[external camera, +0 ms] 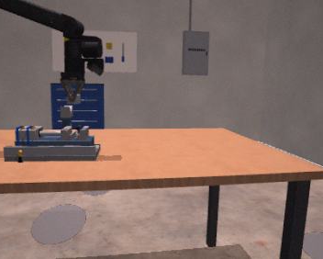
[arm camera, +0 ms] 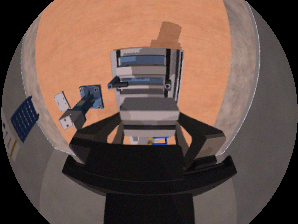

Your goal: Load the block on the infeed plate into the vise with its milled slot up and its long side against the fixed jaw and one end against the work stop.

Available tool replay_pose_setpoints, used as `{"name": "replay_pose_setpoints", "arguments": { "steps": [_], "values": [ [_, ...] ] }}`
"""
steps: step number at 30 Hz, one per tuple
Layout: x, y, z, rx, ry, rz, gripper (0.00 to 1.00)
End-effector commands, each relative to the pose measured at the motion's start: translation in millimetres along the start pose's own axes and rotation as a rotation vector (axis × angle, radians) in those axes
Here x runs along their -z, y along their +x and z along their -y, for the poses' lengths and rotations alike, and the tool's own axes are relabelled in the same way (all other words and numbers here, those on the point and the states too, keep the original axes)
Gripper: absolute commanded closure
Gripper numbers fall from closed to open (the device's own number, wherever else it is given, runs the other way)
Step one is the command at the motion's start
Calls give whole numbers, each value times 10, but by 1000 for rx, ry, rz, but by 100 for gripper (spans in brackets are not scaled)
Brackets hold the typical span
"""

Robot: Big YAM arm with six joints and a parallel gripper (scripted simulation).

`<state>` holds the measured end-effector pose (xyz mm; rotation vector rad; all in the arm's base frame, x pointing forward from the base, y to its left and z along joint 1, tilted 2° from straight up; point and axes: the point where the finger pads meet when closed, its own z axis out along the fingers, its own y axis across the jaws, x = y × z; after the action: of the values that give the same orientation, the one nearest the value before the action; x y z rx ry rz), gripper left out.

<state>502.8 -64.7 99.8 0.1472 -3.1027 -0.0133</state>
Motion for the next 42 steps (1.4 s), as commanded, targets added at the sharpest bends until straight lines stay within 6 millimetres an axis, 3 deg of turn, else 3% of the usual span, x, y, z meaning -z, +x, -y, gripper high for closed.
{"name": "replay_pose_setpoints", "arguments": {
  "steps": [1, 4, 7, 9, 10, 11, 12, 14, 15, 17, 19, 22, 24, 26, 27, 32, 38, 42],
  "values": [
    [-42, -42, 103, -20, 7, 15, 100],
    [31, -156, 132, -19, 14, 49, 100],
    [-158, -34, 103, -18, 7, 15, 100],
    [-158, -34, 103, -18, 7, 15, 100],
    [9, -245, 155, -18, 18, 66, 100],
    [-15, -247, 156, -18, 18, 66, 100],
    [1, -221, 150, -17, 19, 70, 100],
    [-246, -36, 106, -17, 7, 17, 100],
    [-298, -33, 106, -16, 5, 10, 100],
    [-280, -116, 127, -16, 9, 27, 100],
    [-353, -36, 108, -15, 6, 14, 100],
    [-233, -180, 145, -15, 16, 57, 100],
    [-380, -51, 114, -14, 9, 25, 100],
    [-380, -51, 114, -14, 9, 25, 100],
    [-255, -235, 159, -14, 17, 58, 100],
    [-467, -69, 120, -13, 9, 24, 100],
    [-459, -133, 137, -12, 12, 37, 100],
    [-530, -65, 121, -12, 8, 20, 100]
  ]
}}
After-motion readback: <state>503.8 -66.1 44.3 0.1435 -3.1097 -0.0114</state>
